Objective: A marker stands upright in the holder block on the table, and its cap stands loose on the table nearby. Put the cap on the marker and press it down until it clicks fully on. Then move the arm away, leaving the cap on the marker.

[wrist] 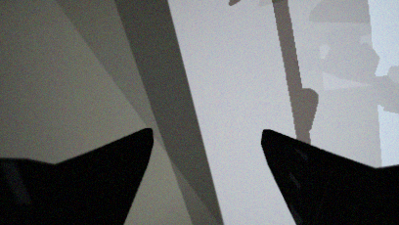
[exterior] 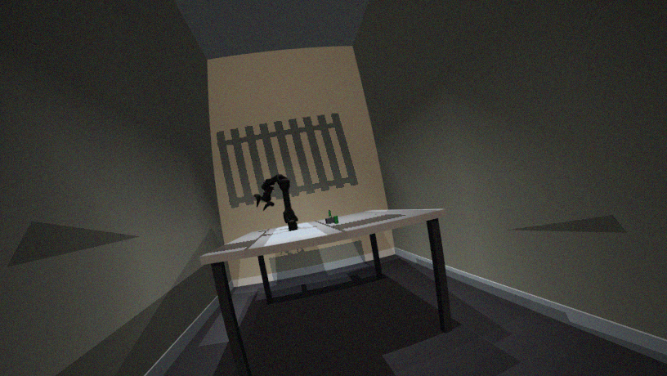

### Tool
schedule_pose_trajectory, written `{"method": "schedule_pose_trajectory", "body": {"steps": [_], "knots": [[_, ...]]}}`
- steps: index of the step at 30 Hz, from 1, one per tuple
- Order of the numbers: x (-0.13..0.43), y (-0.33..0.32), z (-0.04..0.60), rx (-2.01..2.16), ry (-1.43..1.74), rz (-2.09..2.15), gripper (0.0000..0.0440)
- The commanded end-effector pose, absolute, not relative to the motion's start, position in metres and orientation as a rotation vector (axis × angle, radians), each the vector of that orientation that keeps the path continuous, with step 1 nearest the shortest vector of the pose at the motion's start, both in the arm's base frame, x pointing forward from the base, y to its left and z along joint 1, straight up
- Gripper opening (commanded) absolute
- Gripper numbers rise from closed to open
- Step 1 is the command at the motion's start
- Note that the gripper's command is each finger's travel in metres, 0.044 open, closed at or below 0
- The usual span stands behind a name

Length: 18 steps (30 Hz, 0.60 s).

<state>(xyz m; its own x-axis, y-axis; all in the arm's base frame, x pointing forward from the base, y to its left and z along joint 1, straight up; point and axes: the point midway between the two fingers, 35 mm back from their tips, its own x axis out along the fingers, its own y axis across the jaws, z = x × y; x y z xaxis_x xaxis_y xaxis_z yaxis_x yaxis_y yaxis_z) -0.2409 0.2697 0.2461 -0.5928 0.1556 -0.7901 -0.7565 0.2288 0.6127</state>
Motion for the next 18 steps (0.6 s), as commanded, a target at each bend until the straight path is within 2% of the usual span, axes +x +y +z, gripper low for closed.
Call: {"method": "schedule_pose_trajectory", "body": {"steps": [1,18], "knots": [[-0.229,0.277,0.251,-0.528,1.71,1.454,0.033],[-0.176,0.304,0.264,-0.396,1.686,1.359,0.0331]]}}
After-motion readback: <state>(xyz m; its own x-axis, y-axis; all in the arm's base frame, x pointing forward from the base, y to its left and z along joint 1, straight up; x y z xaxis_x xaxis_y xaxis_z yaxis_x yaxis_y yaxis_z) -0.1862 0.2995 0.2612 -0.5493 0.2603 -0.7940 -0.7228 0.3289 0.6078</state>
